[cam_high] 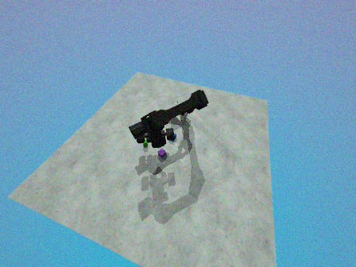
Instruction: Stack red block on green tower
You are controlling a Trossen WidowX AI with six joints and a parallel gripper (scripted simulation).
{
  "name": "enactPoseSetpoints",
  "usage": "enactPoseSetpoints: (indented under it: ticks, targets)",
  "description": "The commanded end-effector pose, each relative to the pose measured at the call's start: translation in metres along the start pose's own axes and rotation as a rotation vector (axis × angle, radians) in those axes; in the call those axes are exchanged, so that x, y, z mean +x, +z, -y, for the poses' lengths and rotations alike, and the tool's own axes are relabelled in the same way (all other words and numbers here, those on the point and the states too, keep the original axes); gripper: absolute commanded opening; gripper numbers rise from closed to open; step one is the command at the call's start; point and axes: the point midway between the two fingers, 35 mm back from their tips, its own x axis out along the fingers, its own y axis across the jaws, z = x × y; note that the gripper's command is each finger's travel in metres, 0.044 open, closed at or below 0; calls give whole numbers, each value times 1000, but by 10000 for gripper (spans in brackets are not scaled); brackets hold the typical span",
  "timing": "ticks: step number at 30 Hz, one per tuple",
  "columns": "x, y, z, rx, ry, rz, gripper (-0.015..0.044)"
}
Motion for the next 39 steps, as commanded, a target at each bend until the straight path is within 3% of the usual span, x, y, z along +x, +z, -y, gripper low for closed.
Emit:
enactPoseSetpoints:
  ticks: [1,14,39]
  targets:
    - [-2,-15,25,-7,-9,3,0]
    - [4,-78,90,-12,6,9,0]
    - [73,-78,88,-13,7,11,0]
